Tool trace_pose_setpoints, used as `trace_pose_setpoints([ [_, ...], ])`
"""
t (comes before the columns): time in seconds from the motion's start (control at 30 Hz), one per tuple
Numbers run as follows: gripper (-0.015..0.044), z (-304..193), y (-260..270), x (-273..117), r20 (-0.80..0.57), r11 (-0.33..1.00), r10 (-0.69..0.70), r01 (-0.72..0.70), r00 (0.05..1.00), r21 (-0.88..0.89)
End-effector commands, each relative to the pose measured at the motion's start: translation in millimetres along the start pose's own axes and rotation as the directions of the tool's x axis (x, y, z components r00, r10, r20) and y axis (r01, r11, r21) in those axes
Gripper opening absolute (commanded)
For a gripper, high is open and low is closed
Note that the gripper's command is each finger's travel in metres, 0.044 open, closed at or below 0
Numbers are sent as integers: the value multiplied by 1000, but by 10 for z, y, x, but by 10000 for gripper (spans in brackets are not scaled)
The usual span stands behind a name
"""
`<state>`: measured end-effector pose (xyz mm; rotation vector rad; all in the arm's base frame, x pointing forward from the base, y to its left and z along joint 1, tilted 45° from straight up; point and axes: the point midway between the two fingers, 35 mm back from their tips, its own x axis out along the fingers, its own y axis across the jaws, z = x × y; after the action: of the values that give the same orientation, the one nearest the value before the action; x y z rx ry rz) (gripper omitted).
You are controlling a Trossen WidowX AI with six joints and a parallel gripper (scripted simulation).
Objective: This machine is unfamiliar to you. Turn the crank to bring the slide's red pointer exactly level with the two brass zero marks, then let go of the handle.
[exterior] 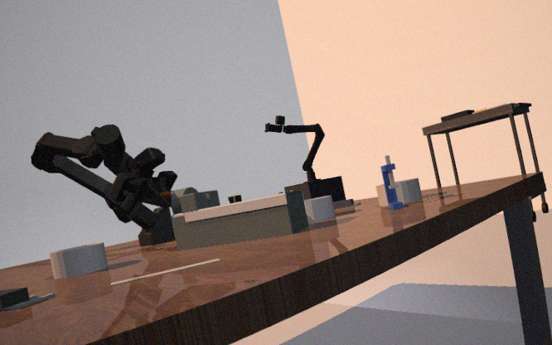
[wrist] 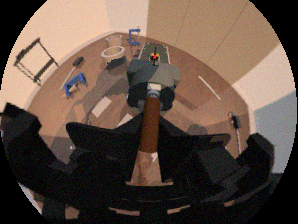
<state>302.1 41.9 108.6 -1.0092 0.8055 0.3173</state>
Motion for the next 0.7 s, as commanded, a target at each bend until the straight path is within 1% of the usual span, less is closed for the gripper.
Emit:
trace_pose_setpoints([
  [0.0, 0, 1, -93, -4, -2, 1000, -23, 23, 1000, 11],
  [0.67, 0, -63, -216, 57, -2, 1000, -24, 24, 1000, 10],
])
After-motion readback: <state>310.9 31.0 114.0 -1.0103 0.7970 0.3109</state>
